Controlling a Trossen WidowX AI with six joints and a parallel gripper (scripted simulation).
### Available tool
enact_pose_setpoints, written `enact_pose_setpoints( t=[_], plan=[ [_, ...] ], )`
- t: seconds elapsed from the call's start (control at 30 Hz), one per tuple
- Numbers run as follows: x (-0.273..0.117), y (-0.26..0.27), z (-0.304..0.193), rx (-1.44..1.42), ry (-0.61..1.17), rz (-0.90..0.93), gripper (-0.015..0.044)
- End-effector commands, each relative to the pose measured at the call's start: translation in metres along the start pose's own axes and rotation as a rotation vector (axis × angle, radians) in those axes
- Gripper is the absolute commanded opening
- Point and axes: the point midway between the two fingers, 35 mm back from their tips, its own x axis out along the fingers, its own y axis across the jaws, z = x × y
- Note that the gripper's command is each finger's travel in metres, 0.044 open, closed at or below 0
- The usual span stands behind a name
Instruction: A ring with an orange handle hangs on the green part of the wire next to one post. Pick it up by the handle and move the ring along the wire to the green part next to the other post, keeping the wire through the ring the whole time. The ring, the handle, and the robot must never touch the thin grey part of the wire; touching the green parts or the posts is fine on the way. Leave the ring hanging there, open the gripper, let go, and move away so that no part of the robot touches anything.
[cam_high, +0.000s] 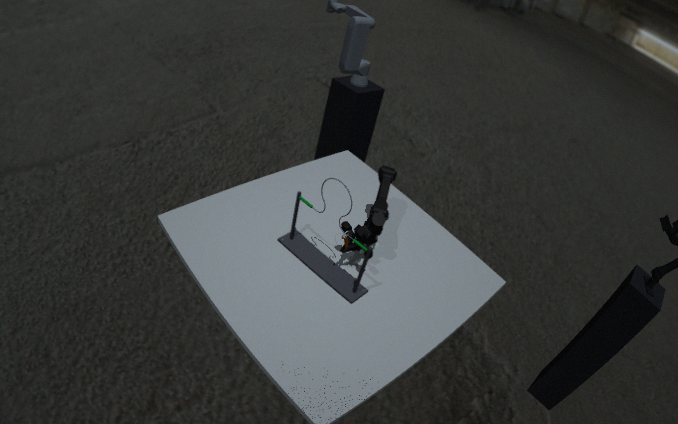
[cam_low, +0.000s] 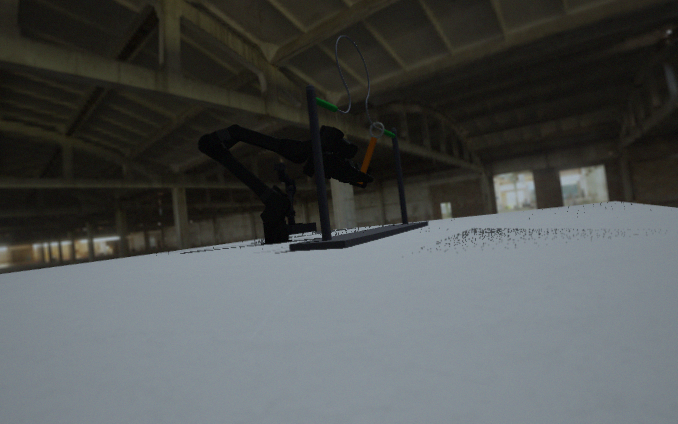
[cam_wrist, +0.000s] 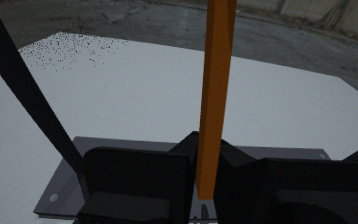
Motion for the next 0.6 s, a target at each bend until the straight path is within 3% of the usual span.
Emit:
enact_pose_setpoints(
  t=[0.0, 0.57],
  plan=[
    [-0.002, 0.007, 0.006, 0.039, -0.008, 0.011, -0.015],
    [-0.006, 0.03, 0.007, 0.079, -0.003, 0.031, -0.015]
  ],
)
